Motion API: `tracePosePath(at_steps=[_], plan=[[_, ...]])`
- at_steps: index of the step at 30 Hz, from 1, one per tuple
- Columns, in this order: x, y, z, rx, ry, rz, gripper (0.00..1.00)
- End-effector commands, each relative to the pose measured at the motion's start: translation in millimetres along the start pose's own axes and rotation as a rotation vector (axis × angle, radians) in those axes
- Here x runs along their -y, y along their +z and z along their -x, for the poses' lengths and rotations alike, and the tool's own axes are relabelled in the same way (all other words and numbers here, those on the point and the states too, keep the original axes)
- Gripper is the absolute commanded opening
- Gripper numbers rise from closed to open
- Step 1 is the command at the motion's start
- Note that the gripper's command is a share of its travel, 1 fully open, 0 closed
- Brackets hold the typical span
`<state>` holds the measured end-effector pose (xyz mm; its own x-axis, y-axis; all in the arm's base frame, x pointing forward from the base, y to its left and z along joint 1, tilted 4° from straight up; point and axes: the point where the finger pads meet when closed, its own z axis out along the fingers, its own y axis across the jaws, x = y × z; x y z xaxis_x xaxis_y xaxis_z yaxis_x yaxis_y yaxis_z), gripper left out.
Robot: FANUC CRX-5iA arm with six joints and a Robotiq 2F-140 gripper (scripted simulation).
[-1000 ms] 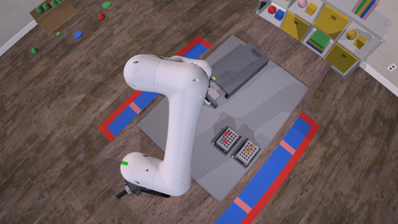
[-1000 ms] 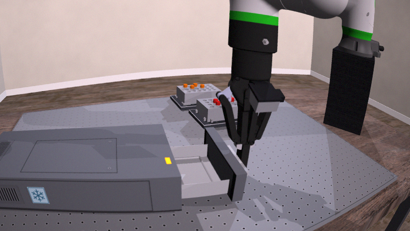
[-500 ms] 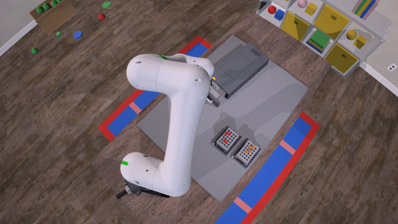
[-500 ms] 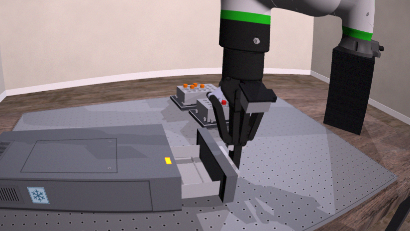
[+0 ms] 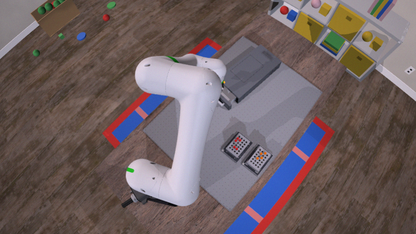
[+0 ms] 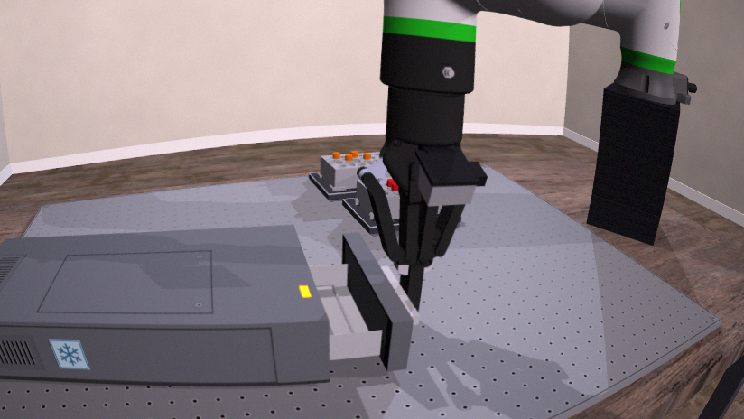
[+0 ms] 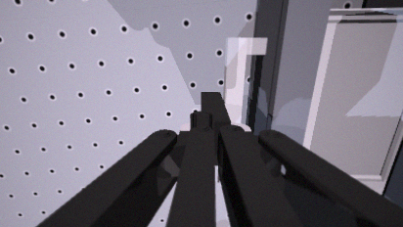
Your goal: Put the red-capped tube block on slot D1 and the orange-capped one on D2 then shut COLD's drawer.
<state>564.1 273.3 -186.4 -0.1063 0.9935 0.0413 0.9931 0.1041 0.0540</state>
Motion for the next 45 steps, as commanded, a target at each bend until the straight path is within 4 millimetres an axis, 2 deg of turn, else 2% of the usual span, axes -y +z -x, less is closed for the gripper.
tracePosePath(at_steps=[1,19,45], plan=[[-4,-1,0,-0.001,0.0,0.002,0.1],[-25,-1,0,-0.001,0.0,0.002,0.1],[-33,-1,0,-0.001,0.0,0.002,0.1]])
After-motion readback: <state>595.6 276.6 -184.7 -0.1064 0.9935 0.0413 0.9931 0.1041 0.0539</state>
